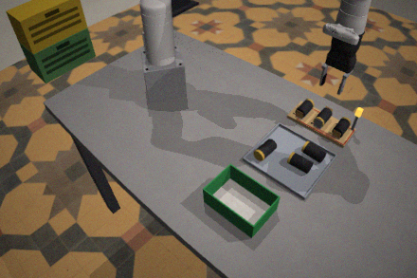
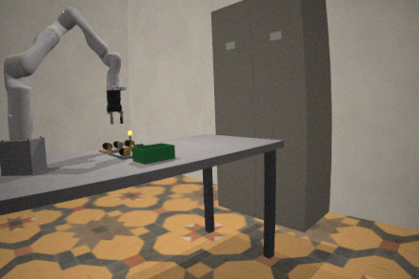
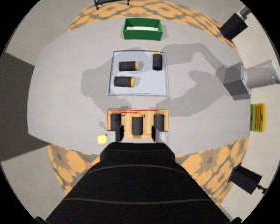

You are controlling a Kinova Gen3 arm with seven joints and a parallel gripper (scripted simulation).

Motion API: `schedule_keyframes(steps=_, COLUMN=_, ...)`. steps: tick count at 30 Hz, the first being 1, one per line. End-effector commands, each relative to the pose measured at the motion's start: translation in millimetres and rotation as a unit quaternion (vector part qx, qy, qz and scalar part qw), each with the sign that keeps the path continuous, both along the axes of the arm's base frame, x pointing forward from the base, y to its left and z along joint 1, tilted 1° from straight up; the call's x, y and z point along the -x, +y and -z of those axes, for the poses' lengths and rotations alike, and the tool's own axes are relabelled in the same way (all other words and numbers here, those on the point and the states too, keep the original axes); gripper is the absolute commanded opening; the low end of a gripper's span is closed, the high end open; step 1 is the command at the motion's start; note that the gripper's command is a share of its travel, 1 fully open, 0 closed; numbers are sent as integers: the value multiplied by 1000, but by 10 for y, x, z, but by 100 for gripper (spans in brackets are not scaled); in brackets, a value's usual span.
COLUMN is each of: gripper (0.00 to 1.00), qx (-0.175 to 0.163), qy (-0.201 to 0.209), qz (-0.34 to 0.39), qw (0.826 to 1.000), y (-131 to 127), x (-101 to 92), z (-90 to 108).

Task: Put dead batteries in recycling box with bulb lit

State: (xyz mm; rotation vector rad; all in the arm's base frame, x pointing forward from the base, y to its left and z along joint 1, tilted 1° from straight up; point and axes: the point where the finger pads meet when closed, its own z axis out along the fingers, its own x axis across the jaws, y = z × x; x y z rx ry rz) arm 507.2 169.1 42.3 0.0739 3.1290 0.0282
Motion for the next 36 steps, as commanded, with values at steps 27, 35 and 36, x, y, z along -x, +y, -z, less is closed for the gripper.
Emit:
schedule_keyframes(steps=27, gripper=90, qx=0, qy=-1, qz=0, qw=1000, y=34, x=641, z=-3)
schedule_keyframes(steps=35, gripper=90, qx=0, qy=-1, qz=0, qw=1000, y=34, x=641, z=-3)
schedule_keyframes(steps=36, gripper=90, qx=0, qy=-1, qz=0, qw=1000, y=34, x=641, z=-3)
